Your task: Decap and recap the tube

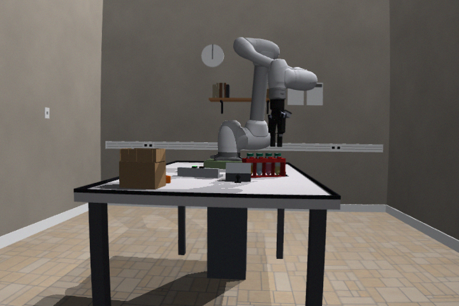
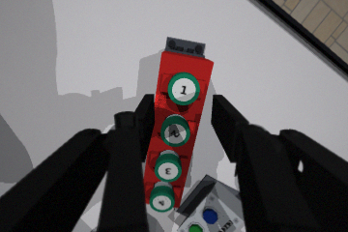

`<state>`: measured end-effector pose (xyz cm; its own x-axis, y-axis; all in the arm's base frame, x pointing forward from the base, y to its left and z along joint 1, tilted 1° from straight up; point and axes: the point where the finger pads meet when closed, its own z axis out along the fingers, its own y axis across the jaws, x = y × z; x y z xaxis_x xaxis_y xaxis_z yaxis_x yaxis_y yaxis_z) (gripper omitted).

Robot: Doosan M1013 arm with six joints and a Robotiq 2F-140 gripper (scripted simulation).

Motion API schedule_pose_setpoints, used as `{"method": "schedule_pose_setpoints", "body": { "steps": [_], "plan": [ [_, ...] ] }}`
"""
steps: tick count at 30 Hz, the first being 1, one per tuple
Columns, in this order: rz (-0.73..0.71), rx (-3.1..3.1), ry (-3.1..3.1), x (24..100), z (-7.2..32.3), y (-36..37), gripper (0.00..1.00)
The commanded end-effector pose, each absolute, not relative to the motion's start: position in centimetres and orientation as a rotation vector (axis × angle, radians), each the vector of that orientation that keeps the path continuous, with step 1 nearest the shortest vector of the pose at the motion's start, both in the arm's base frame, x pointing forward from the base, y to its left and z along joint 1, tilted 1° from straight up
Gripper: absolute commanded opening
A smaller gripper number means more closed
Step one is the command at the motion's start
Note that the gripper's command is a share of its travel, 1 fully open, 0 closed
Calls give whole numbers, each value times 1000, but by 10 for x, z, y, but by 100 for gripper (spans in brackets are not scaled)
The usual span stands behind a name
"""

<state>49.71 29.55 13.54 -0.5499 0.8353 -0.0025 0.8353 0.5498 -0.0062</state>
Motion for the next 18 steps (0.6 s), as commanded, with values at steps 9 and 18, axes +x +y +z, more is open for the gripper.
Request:
{"method": "schedule_pose_setpoints", "body": {
  "steps": [9, 18],
  "plan": [
    [-3, -1373, -2812, 494, 124, 304, 41],
    [-3, -1373, -2812, 494, 103, 305, 41]
  ]
}}
